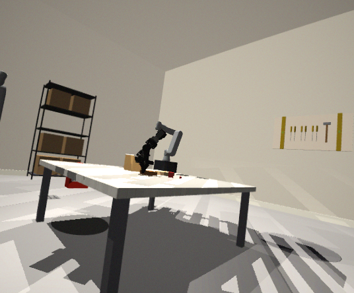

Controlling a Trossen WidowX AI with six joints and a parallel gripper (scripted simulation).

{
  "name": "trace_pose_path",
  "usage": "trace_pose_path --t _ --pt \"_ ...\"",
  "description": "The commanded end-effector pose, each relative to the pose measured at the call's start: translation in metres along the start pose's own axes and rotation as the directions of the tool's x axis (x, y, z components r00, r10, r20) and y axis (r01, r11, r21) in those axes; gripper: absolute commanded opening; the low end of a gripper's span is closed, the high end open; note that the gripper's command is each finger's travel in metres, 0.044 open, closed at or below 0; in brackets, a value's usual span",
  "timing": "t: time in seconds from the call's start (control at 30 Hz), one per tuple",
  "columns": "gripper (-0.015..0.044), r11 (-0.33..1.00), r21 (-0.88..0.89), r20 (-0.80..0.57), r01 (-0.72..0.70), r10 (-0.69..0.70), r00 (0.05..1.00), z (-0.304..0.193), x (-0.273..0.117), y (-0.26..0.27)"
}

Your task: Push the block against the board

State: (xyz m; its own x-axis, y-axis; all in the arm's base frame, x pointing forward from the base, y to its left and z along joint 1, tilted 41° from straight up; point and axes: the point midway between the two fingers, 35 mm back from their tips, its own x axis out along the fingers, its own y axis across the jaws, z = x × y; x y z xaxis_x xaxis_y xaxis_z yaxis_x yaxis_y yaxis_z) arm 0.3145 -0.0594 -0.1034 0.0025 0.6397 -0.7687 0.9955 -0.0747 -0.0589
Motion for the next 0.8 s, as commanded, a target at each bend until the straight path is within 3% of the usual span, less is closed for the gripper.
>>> trace_pose_path --t 0.0,0.77 --pt "0.0 1.0 0.002 -0.005 0.006 -0.006 1.0 -0.005 0.002 -0.001" --pt "0.0 1.0 0.002 -0.005 0.005 -0.005 1.0 -0.024 0.002 0.0"
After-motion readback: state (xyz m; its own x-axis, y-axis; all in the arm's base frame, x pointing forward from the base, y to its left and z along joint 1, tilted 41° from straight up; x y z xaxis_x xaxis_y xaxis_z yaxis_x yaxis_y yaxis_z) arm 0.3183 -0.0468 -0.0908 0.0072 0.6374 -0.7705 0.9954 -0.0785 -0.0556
